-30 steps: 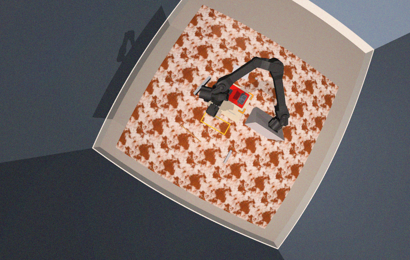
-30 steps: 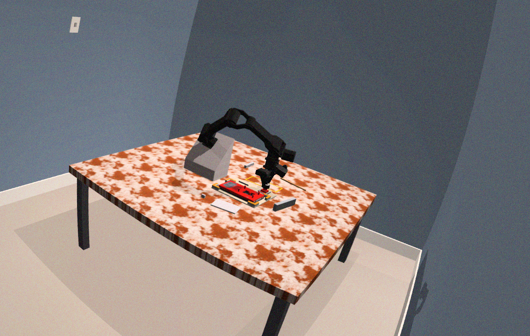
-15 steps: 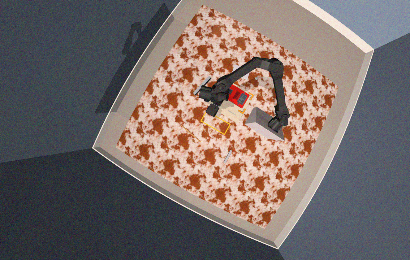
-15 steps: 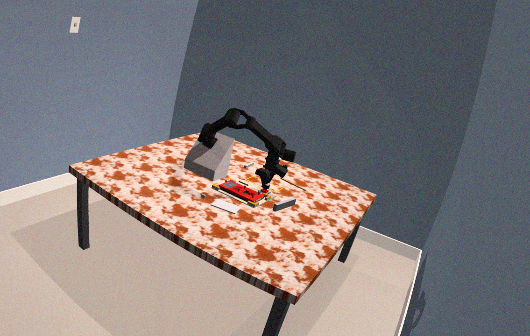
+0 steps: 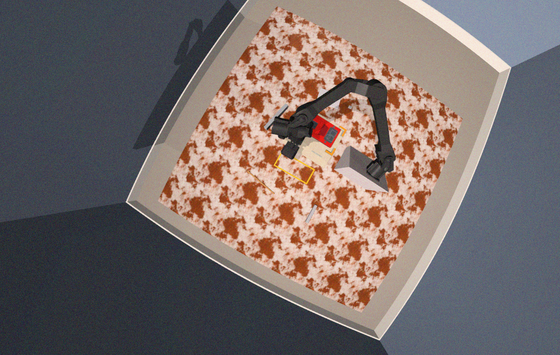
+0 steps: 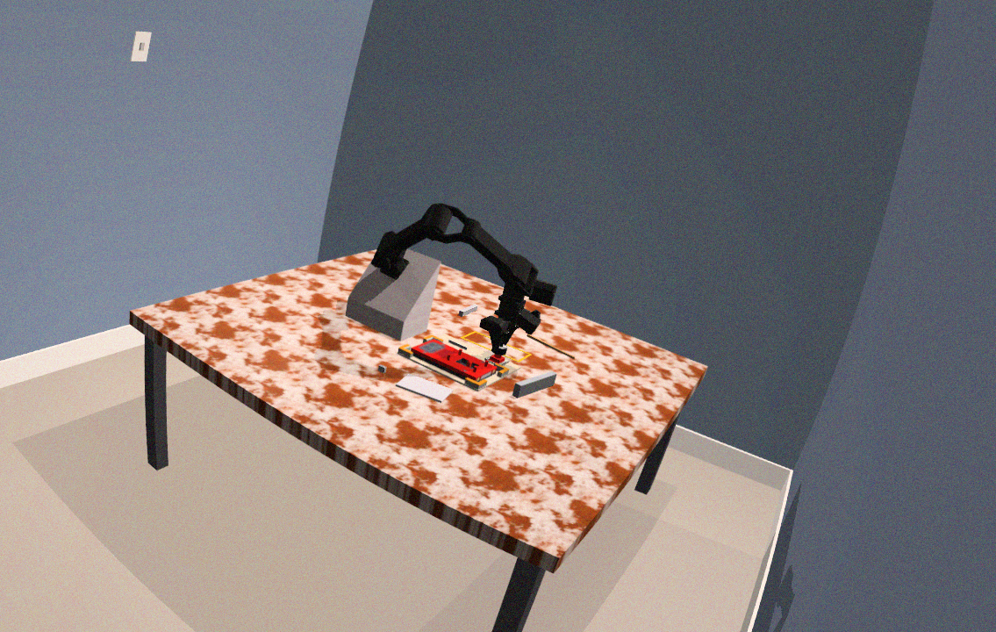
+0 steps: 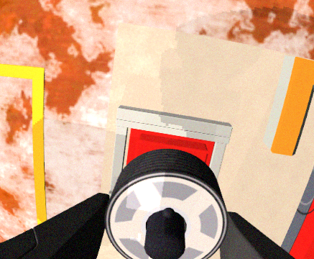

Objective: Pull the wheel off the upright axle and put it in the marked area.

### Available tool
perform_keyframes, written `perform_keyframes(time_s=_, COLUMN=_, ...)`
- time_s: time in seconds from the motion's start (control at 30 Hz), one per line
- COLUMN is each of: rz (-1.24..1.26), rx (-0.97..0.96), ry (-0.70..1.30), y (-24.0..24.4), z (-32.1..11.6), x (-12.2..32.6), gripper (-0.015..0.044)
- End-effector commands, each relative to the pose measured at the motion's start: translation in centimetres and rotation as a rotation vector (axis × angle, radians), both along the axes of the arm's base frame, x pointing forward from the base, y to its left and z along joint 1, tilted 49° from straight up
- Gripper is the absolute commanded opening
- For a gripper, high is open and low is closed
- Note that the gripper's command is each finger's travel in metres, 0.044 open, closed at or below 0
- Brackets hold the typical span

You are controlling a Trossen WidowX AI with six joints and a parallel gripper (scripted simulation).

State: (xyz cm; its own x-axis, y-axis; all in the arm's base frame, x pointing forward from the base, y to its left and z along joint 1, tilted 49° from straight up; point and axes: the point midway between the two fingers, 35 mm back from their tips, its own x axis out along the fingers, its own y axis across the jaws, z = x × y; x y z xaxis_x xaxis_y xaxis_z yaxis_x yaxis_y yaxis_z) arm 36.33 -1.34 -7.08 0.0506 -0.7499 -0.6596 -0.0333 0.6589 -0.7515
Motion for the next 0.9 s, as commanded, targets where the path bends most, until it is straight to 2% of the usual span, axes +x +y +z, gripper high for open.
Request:
perform_keyframes(time_s=0.0, rz=0.022, rx=0.0, ry=0.001, y=1.06, z=0.62, x=-0.05, gripper=0.0)
perform_keyframes(time_s=0.87, rz=0.025, rx=0.0, ry=0.0, y=1.71, z=1.18, x=-0.12, gripper=0.0)
